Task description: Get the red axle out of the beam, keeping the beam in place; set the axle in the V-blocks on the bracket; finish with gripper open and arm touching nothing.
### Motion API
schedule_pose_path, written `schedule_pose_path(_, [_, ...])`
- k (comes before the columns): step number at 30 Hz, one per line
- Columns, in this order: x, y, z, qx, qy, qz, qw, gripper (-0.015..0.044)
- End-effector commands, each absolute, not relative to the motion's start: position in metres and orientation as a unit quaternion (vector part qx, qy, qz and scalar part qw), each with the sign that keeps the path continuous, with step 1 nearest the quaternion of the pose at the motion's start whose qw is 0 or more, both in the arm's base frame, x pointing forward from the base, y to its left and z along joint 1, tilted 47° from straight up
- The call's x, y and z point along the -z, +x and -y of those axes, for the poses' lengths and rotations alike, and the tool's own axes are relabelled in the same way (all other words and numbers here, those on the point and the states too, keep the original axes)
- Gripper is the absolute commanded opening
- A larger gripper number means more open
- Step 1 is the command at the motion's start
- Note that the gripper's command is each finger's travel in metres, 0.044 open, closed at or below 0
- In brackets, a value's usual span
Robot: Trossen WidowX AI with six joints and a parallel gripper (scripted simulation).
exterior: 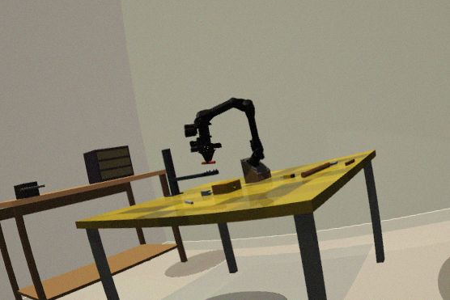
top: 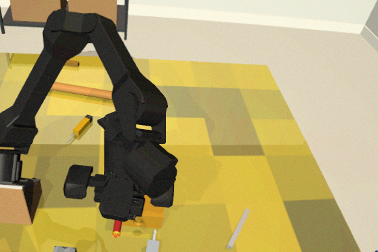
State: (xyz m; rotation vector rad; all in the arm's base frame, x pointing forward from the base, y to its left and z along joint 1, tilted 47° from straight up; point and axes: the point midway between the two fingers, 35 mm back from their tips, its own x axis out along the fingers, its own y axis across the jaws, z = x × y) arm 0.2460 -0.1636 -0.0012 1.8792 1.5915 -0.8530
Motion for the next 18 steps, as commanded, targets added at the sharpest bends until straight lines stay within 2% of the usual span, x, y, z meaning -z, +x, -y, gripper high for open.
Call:
schedule_pose_path(1, [0.021,0.225,0.175,0.314,0.694,-0.593,0.260,0.0000])
schedule_pose_path(14, [0.075,0.152,0.197,0.293,0.698,-0.605,0.248,0.0000])
schedule_pose_path(18, [0.081,0.144,0.198,0.289,0.699,-0.606,0.247,0.0000])
